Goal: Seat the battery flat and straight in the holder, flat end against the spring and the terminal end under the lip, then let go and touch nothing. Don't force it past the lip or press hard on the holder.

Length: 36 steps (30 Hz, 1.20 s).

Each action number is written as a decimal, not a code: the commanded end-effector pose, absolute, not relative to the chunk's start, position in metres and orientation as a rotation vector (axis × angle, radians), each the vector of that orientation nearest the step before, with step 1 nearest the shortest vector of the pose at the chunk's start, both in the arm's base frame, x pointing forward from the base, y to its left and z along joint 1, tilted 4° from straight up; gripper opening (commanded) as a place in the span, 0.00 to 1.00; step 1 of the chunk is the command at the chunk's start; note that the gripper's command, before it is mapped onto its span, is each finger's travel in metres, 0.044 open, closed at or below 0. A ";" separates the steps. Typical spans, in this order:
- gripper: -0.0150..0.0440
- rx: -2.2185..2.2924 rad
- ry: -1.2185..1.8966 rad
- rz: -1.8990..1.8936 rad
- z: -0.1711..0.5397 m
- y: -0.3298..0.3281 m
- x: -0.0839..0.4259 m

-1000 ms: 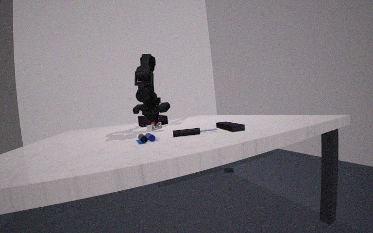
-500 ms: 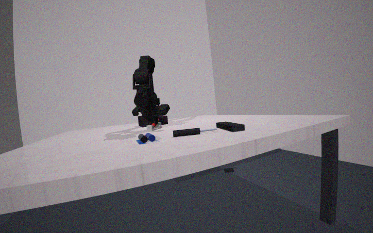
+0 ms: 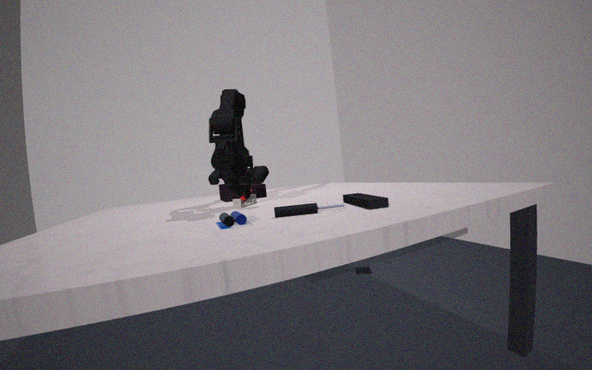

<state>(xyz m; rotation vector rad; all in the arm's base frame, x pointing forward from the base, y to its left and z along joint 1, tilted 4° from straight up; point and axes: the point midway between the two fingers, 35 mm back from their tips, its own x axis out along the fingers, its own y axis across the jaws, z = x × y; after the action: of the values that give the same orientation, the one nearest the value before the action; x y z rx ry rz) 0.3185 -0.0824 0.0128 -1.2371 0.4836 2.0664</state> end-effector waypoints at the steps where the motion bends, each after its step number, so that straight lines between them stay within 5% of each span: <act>1: 0.36 -1.245 0.480 2.068 0.012 -0.085 0.321; 36: 0.36 -1.278 0.502 2.060 0.011 -0.094 0.331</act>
<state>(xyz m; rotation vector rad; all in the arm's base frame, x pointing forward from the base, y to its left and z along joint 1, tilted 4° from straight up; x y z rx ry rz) 0.3280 -0.0905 0.0112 -1.2415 0.4820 2.0761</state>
